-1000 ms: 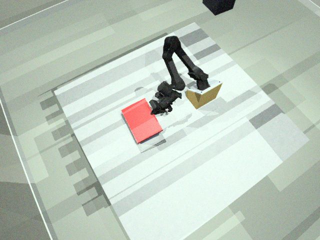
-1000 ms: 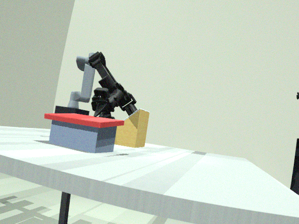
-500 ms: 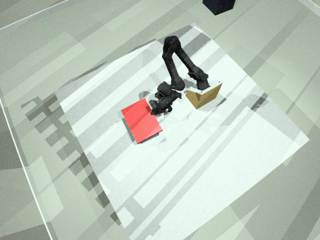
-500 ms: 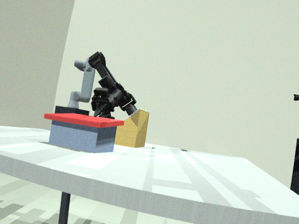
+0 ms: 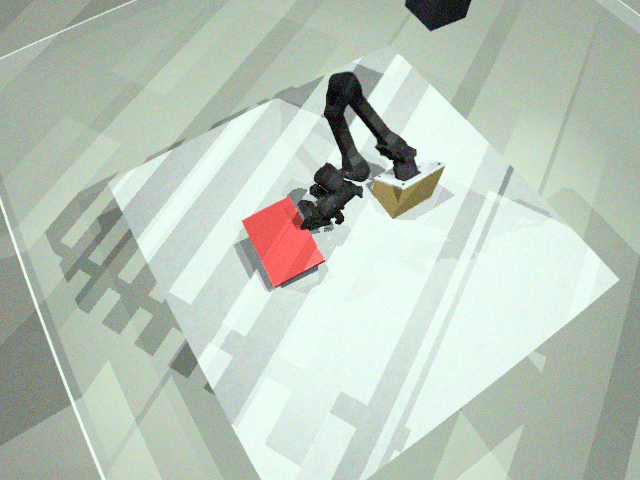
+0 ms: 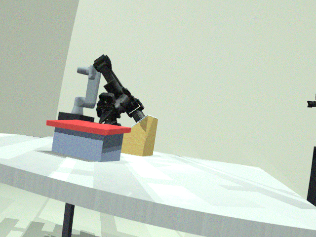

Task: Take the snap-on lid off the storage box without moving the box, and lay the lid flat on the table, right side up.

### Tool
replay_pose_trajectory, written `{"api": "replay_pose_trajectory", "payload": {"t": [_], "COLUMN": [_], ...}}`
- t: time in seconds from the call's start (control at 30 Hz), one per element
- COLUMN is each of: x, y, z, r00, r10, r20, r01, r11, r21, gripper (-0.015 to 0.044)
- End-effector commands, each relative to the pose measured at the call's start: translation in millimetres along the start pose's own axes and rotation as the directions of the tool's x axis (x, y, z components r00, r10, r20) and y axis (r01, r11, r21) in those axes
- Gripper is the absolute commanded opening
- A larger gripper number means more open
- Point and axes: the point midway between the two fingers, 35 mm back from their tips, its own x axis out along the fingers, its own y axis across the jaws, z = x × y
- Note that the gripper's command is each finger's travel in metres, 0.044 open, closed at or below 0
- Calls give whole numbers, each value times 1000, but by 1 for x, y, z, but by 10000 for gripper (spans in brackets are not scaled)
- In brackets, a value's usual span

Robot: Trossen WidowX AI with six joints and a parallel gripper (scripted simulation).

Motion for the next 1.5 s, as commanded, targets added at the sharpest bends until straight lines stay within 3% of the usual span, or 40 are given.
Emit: {"api": "replay_pose_trajectory", "payload": {"t": [0.0, 1.47], "x": [1, -15], "y": [0, 28], "z": [0, 0], "r00": [1000, 1000], "r10": [-1, 0], "r20": [-1, -5], "r01": [1, 0], "r11": [1000, 1000], "r21": [-3, -3], "gripper": [0, 0]}}
